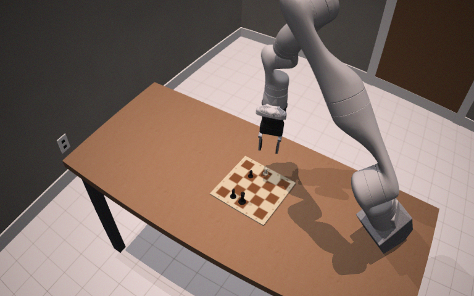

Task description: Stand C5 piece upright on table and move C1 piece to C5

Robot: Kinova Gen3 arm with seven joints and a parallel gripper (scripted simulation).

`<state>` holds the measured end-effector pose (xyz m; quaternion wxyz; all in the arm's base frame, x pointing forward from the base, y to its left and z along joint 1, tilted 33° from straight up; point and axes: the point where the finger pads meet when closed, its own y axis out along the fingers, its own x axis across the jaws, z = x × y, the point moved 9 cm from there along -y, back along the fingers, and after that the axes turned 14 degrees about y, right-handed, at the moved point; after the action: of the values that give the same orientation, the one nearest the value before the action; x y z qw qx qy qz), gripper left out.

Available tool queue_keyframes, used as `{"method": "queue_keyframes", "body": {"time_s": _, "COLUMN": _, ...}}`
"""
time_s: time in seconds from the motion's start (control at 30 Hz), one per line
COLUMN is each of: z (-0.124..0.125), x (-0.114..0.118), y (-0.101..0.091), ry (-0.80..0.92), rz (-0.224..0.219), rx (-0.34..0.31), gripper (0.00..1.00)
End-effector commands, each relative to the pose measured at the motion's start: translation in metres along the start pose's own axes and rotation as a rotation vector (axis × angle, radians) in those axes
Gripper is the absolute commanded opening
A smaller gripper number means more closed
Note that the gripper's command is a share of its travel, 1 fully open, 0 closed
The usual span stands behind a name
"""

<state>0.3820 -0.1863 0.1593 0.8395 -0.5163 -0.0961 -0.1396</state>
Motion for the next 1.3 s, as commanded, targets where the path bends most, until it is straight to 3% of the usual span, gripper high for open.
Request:
{"method": "queue_keyframes", "body": {"time_s": 0.0, "z": -0.0032, "x": -0.0006, "y": -0.002, "ry": 0.014, "rz": -0.007, "rx": -0.004, "gripper": 1.0}}
{"method": "queue_keyframes", "body": {"time_s": 1.27, "z": -0.0089, "x": -0.0019, "y": -0.0044, "ry": 0.044, "rz": -0.023, "rx": -0.008, "gripper": 1.0}}
